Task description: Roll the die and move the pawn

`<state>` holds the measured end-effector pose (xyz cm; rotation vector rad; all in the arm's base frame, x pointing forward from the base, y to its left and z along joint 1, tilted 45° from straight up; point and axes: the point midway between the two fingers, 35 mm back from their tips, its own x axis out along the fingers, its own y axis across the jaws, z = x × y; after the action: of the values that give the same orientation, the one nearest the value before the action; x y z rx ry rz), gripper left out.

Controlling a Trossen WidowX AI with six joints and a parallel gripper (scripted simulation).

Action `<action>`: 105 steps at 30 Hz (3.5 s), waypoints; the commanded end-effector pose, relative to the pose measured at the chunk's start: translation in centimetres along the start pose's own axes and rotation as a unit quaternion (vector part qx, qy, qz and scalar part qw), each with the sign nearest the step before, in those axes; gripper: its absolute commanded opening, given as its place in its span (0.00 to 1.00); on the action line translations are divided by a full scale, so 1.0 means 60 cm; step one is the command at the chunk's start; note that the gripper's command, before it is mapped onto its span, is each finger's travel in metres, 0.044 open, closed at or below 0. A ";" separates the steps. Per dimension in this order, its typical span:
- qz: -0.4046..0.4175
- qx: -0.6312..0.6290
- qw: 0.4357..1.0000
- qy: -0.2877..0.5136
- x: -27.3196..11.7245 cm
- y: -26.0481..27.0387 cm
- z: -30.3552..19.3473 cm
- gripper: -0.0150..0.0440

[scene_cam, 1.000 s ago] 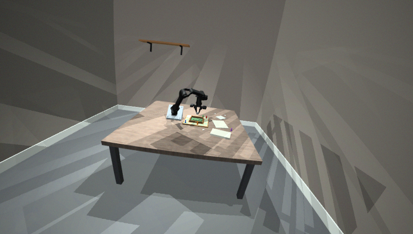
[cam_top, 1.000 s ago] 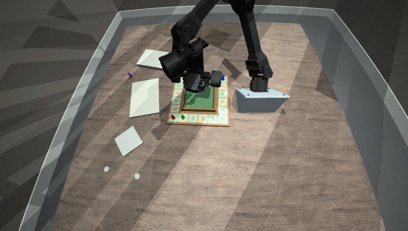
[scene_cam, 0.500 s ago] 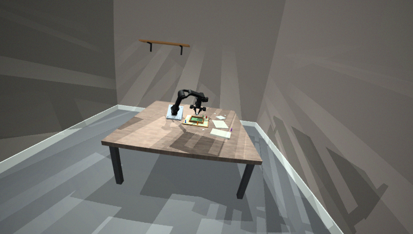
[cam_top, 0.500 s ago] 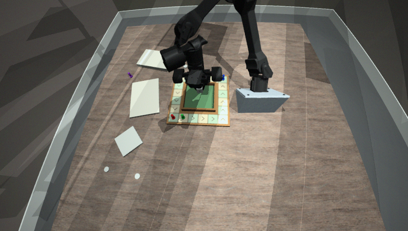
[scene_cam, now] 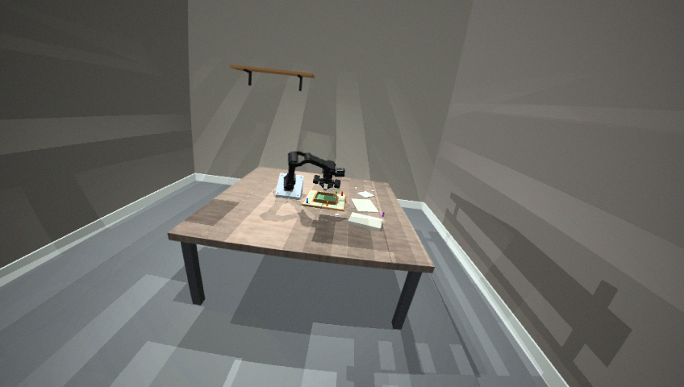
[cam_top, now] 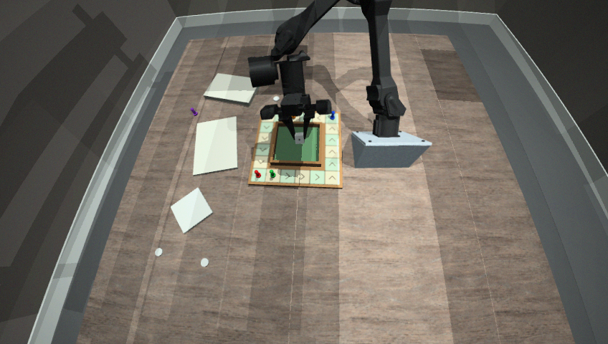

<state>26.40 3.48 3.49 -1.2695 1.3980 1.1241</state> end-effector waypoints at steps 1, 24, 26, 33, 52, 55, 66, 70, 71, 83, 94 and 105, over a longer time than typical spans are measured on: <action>-0.011 -0.009 0.998 -0.055 0.002 0.003 -0.001 0.25; -0.044 -0.019 0.992 -0.120 -0.073 -0.011 -0.009 0.25; -0.044 -0.019 0.992 -0.120 -0.073 -0.011 -0.009 0.25; -0.044 -0.019 0.992 -0.120 -0.073 -0.011 -0.009 0.43; -0.004 0.007 0.985 0.172 -0.054 0.000 0.018 1.00; -0.041 -0.002 0.956 0.289 -0.045 -0.009 0.020 1.00; -0.126 0.298 0.913 0.250 -0.080 -0.033 -0.074 0.73; -0.198 0.507 0.807 0.228 -0.111 -0.038 -0.154 0.59; -0.201 0.514 0.802 0.227 -0.115 -0.039 -0.160 0.59; -0.202 0.516 0.801 0.227 -0.104 -0.041 -0.174 0.59; -0.202 0.516 0.801 0.227 -0.083 -0.045 -0.188 0.59; -0.202 0.516 0.801 0.227 -0.060 -0.047 -0.205 0.59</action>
<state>29.05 -7.73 9.42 -0.9113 1.5894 -0.3193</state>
